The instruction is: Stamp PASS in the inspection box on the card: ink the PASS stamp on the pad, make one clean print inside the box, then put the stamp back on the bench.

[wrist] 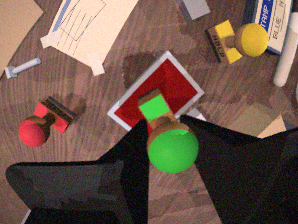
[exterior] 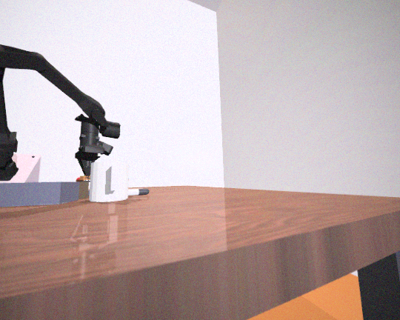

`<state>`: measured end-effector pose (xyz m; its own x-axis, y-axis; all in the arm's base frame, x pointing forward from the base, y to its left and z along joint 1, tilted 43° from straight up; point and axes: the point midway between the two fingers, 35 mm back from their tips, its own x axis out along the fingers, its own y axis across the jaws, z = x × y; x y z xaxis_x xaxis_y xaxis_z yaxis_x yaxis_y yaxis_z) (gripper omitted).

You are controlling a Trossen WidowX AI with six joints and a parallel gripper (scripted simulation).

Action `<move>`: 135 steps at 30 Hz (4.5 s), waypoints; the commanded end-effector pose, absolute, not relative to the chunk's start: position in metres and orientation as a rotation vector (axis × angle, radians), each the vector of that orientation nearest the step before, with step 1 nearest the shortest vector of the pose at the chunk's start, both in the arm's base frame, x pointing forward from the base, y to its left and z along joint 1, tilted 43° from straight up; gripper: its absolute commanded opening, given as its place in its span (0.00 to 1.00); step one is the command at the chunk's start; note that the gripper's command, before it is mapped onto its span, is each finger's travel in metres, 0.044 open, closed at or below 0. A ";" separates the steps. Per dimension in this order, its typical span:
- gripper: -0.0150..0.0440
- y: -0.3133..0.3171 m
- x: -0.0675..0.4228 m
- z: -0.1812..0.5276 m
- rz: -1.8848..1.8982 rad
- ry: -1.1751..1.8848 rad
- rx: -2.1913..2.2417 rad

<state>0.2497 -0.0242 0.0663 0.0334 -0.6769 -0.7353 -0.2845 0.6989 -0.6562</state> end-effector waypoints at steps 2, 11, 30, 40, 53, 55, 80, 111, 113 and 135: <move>0.25 -0.027 0.249 0.063 -0.359 1.555 -0.822; 0.25 -0.032 0.249 0.059 -0.359 1.555 -0.822; 0.25 -0.041 0.249 0.050 -0.361 1.554 -0.823; 0.25 -0.044 0.249 0.047 -0.362 1.553 -0.823; 0.25 -0.046 0.249 0.045 -0.366 1.551 -0.819; 0.25 -0.046 0.249 0.045 -0.366 1.551 -0.819; 0.25 -0.048 0.249 0.043 -0.367 1.551 -0.819; 0.25 -0.048 0.249 0.043 -0.367 1.551 -0.819; 0.25 -0.048 0.249 0.043 -0.367 1.551 -0.819; 0.25 -0.047 0.249 0.044 -0.366 1.551 -0.819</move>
